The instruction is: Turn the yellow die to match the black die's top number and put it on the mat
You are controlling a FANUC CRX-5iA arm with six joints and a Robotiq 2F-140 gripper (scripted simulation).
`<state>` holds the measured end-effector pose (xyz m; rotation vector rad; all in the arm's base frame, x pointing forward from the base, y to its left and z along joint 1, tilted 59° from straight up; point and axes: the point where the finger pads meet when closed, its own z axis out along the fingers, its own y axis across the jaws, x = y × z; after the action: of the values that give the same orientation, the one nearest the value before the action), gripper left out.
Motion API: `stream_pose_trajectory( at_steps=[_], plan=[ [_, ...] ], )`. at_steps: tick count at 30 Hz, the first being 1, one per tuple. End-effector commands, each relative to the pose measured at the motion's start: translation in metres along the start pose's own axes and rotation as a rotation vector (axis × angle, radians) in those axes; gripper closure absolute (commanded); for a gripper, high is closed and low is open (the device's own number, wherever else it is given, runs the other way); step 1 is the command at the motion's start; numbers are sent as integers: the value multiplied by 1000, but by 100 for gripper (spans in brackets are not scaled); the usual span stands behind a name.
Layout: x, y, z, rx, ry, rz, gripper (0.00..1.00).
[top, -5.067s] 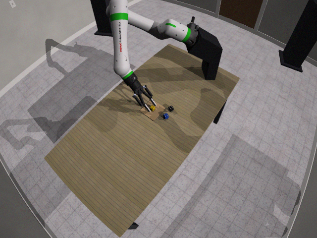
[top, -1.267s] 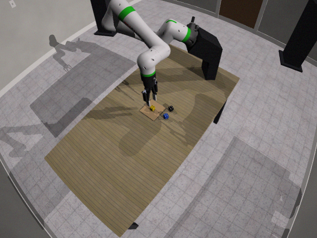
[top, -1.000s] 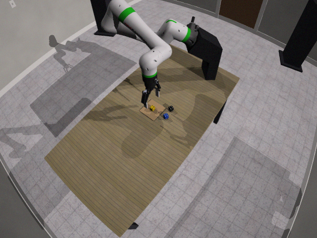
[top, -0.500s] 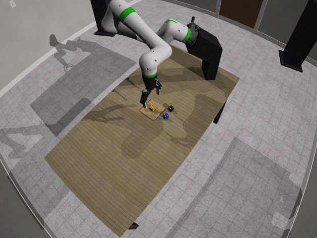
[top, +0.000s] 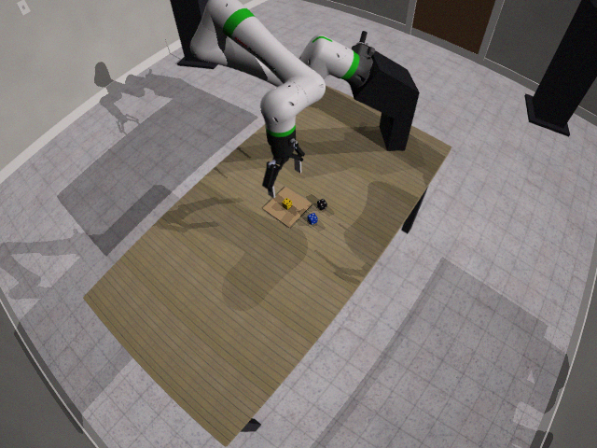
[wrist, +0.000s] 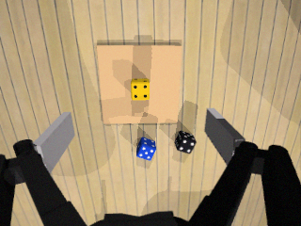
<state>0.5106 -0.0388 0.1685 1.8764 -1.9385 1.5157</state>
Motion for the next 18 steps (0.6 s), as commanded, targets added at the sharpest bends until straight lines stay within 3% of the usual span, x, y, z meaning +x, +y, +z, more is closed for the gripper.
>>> stream_pose_trajectory(
  at_steps=[1,5,18],
  plan=[
    [0,0,-24,-1,1,0,0],
    [0,0,-37,-1,1,0,0],
    [0,0,-42,-1,1,0,0]
  ],
)
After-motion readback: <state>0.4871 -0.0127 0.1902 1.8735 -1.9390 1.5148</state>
